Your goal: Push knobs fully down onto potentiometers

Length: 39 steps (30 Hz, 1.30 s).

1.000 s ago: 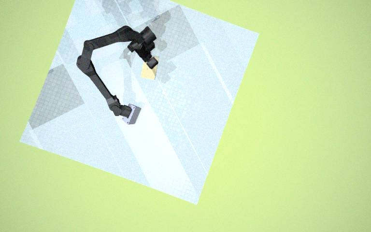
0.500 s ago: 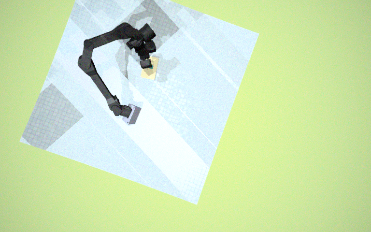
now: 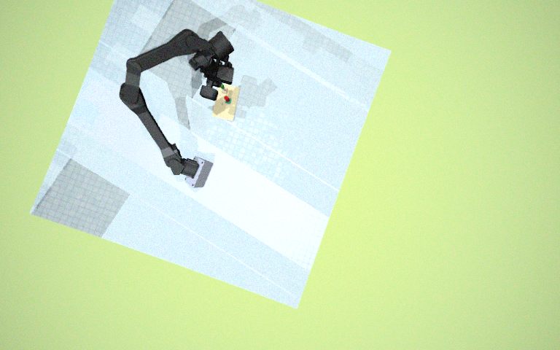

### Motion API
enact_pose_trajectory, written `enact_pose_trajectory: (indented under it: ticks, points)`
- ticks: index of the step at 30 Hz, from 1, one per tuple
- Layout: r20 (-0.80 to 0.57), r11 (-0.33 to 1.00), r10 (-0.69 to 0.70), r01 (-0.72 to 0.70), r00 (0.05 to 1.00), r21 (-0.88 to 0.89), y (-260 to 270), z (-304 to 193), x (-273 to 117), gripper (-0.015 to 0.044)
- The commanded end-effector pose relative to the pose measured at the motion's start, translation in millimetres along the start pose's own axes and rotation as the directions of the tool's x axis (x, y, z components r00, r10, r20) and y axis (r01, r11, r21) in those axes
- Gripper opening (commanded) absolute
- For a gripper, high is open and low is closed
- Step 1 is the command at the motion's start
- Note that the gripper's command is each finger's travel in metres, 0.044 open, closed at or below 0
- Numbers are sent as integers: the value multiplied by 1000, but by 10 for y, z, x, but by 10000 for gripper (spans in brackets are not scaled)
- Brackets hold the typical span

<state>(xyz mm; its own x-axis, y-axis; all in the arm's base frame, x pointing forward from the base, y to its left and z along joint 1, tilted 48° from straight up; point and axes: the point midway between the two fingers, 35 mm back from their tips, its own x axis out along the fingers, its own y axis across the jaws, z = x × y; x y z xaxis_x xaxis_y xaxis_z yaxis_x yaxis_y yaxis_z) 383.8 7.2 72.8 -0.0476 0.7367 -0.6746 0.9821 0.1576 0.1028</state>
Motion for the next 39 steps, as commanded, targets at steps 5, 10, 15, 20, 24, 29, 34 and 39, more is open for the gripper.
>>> enact_pose_trajectory:
  ticks: [5,10,15,20,24,29,34,39]
  points:
    - [-1,968,-10,9,1000,252,30,-16,-24,0]
    - [-2,910,-13,13,1000,415,51,-39,-46,0]
    - [-4,824,-16,16,1000,567,71,-62,-68,0]
    - [-6,713,-20,18,1000,701,90,-85,-89,0]
    - [-8,613,-22,20,1000,790,105,-103,-106,0]
    - [-8,595,-23,20,1000,804,107,-106,-109,0]
    - [-8,595,-23,20,1000,803,104,-110,91,0]
    - [-8,595,-23,20,1000,803,104,-110,105,0]
